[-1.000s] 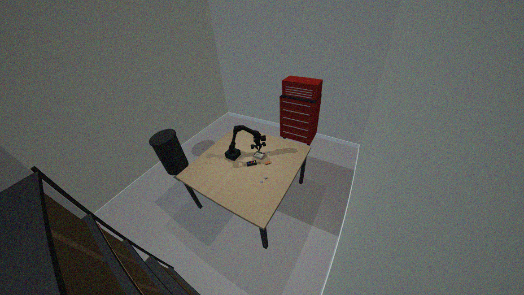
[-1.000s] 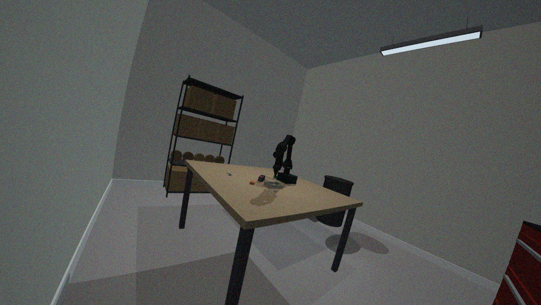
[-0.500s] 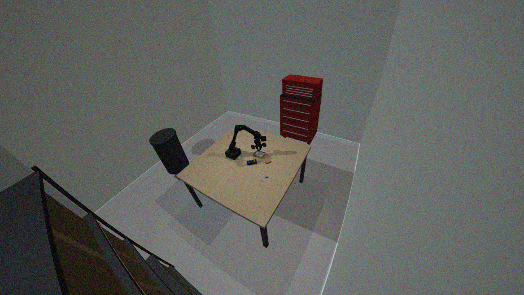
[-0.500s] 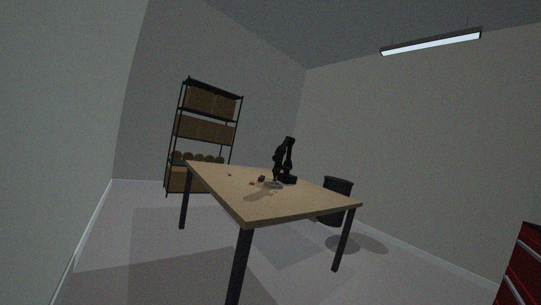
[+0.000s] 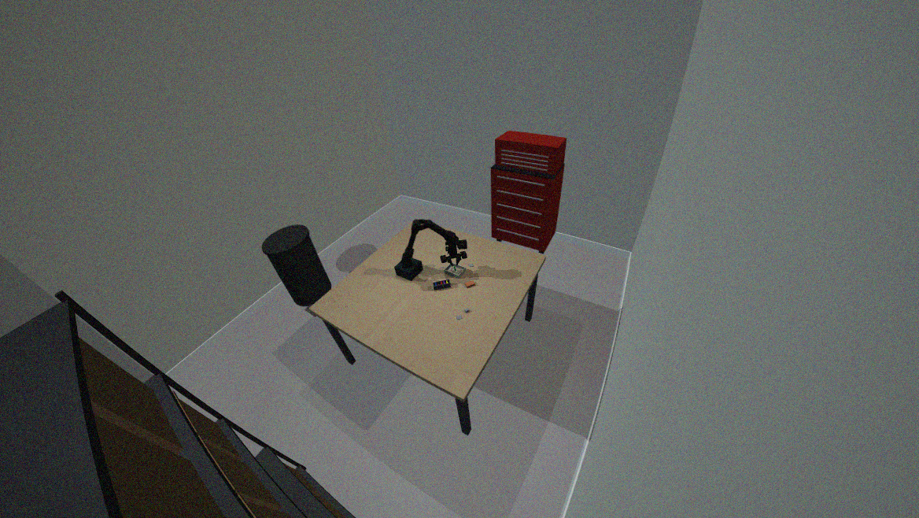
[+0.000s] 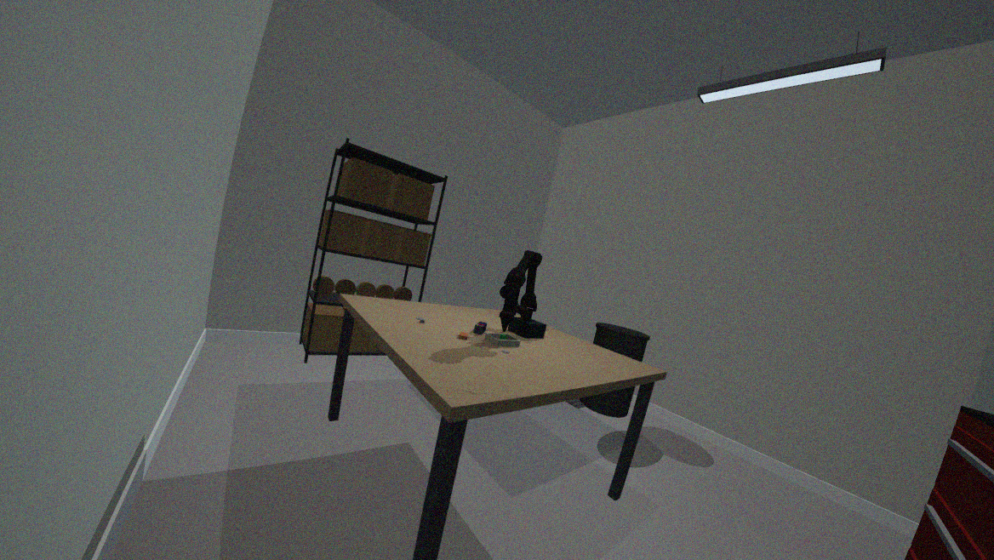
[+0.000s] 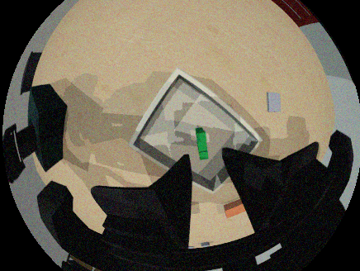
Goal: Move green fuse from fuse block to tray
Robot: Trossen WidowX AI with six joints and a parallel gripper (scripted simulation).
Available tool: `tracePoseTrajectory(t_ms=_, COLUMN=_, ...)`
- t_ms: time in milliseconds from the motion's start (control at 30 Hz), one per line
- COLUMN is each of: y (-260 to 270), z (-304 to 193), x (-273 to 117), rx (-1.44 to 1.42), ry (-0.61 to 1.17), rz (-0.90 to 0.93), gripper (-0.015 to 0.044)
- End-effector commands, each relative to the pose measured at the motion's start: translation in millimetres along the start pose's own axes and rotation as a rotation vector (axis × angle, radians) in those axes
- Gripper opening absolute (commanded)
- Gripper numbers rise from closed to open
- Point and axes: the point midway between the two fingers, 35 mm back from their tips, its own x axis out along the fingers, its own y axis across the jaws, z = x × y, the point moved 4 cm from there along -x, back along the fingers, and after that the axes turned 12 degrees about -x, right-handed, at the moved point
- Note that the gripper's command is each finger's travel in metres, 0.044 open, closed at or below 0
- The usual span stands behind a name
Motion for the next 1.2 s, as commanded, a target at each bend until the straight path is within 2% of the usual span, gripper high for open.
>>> tracePoseTrajectory(t_ms=0, y=0, z=0, x=0, rx=0.000, ry=0.000, rz=-0.001, gripper=0.0236)
tracePoseTrajectory(t_ms=133, y=0, z=0, x=-3, rx=0.000, ry=0.000, rz=0.000, gripper=0.0330)
tracePoseTrajectory(t_ms=267, y=0, z=0, x=-37, rx=0.007, ry=-0.005, rz=0.005, gripper=0.0330)
tracePoseTrajectory(t_ms=1167, y=0, z=0, x=-36, rx=0.000, ry=-0.002, rz=0.004, gripper=0.0330)
